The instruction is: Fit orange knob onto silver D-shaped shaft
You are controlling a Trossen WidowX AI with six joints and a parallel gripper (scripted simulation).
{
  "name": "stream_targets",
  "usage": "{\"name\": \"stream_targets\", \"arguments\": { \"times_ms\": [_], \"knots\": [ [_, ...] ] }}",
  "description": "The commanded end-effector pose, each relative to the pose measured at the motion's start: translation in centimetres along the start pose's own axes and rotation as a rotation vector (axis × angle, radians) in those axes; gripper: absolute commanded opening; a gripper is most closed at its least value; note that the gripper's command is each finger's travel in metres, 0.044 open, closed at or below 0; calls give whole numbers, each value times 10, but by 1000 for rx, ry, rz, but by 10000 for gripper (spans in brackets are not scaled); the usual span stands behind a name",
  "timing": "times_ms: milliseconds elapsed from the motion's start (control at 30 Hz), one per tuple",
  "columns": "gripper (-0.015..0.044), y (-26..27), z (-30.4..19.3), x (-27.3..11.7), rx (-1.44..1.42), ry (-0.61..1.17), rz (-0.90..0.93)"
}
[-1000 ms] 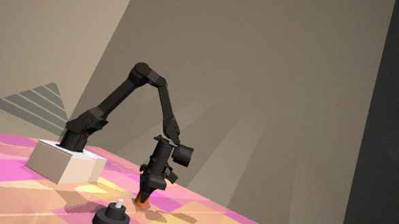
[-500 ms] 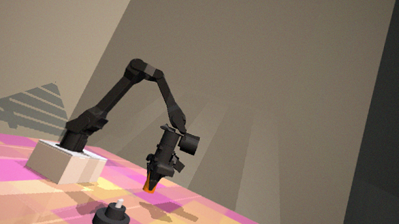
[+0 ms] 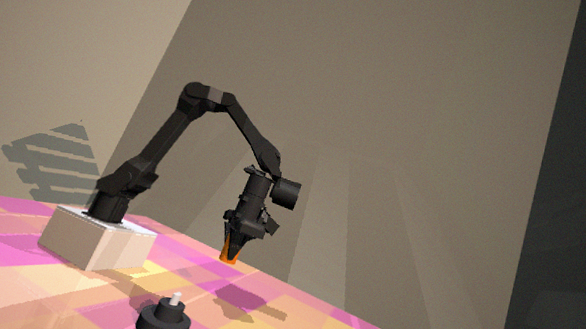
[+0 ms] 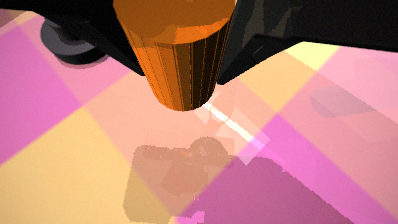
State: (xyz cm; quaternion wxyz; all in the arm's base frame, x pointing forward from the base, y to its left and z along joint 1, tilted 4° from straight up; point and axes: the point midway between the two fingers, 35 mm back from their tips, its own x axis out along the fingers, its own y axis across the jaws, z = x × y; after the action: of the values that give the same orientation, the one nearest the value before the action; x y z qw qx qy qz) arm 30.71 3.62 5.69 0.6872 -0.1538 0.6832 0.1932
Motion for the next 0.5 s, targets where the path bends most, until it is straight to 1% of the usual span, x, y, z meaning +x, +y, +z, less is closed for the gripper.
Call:
{"name": "stream_targets", "arguments": {
  "times_ms": [0,267,467],
  "knots": [
    [0,0,2,-16,-7,-12,-1],
    [0,0,0,-39,-15,-8,-1],
    [0,-7,-3,-38,-15,-8,-2]
  ]
}}
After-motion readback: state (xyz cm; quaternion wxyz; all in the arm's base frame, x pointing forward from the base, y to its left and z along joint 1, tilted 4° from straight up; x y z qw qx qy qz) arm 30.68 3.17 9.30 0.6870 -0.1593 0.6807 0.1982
